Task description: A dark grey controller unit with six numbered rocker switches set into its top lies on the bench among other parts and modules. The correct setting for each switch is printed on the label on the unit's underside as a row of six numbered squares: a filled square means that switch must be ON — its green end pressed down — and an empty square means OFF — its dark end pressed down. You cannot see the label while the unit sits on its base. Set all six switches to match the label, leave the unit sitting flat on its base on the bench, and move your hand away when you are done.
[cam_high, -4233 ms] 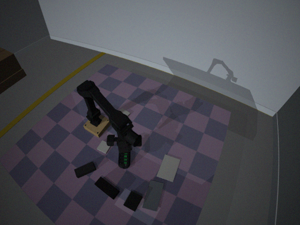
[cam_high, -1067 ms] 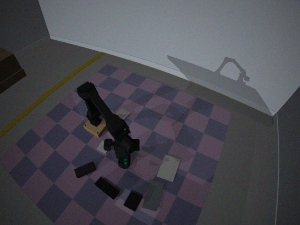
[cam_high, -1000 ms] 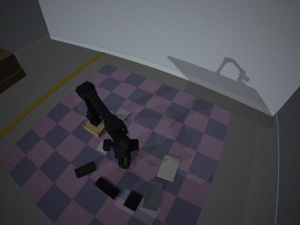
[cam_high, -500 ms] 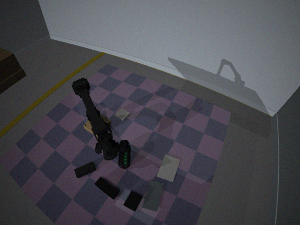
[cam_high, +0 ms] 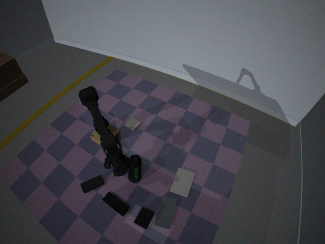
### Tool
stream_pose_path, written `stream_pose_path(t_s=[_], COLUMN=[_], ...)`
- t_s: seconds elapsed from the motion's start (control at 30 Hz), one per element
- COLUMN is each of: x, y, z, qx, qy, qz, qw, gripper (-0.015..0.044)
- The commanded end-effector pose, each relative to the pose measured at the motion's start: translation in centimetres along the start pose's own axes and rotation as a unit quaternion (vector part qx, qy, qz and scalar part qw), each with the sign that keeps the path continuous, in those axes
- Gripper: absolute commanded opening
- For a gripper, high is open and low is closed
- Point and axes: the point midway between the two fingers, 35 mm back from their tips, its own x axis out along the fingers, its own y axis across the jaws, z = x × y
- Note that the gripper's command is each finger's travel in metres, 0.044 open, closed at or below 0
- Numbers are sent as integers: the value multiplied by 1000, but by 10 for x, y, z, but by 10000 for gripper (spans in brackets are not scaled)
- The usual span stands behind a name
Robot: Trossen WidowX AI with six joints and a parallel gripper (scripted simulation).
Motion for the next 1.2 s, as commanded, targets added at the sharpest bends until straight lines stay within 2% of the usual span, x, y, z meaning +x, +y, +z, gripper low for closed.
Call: stream_pose_path(t_s=[0.0, 0.27, 1.17], x=[9, 22, 25], y=[-2, -6, 7], z=[-2, -3, -2], qx=[-2, -1, -1], qy=[6, 8, 8], qz=[0, 0, 0], qw=[1000, 1000, 1000], gripper=[0, 0, 0])
